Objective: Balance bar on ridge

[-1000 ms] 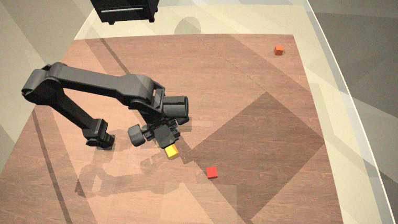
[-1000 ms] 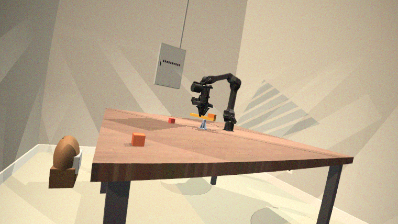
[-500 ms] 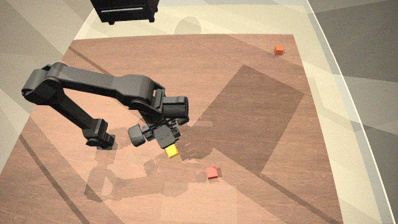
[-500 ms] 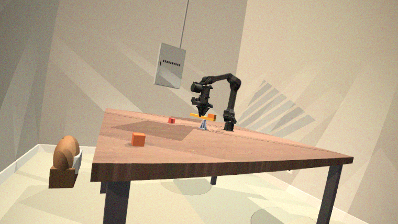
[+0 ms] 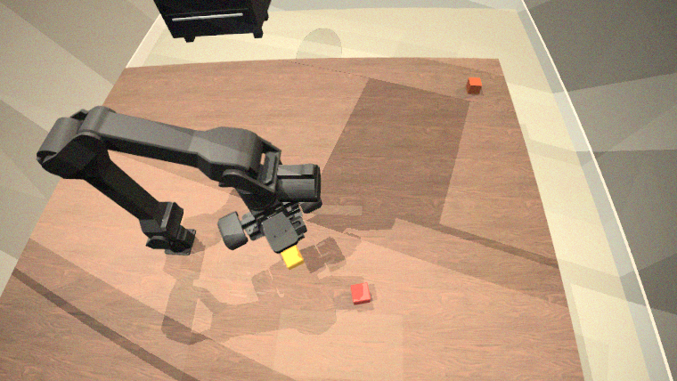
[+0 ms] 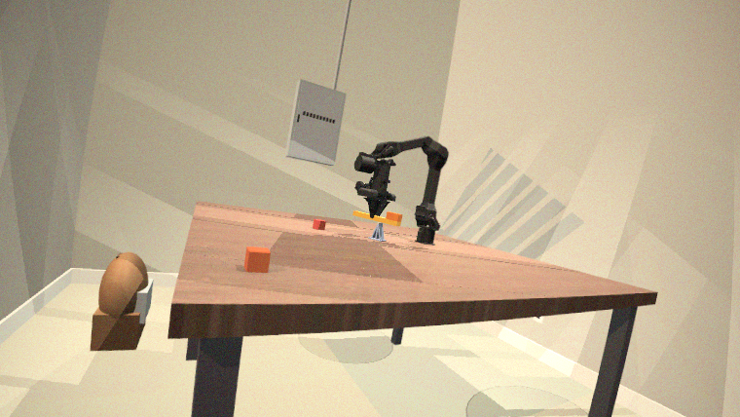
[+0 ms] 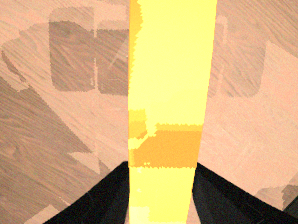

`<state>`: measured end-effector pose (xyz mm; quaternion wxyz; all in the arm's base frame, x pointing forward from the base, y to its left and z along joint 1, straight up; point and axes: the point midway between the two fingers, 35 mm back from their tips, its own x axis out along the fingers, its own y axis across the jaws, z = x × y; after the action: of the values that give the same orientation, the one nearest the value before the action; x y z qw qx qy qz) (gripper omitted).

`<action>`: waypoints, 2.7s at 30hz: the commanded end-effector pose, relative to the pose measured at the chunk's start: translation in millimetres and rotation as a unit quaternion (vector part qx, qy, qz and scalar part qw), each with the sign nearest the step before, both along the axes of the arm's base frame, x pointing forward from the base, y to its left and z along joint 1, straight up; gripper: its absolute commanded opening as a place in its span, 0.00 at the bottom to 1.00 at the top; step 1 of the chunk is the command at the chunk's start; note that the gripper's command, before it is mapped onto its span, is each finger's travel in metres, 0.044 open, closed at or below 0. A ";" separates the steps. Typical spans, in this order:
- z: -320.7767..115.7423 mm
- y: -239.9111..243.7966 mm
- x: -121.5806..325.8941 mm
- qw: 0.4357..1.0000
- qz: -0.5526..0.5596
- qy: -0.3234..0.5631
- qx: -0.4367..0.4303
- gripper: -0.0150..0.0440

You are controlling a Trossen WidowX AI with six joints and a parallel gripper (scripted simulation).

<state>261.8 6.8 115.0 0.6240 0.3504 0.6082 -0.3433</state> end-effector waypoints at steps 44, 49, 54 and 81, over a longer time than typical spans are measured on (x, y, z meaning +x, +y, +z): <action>-4.4 0.6 0.0 1.000 0.000 0.000 0.001 0.25; -4.8 0.6 0.0 1.000 0.000 0.000 0.001 0.25; -5.3 0.6 -0.1 1.000 0.000 0.000 0.001 0.25; -7.5 0.4 -0.2 1.000 0.000 0.000 0.001 0.25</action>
<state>261.8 7.0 109.7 0.6242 0.3509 0.6081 -0.3427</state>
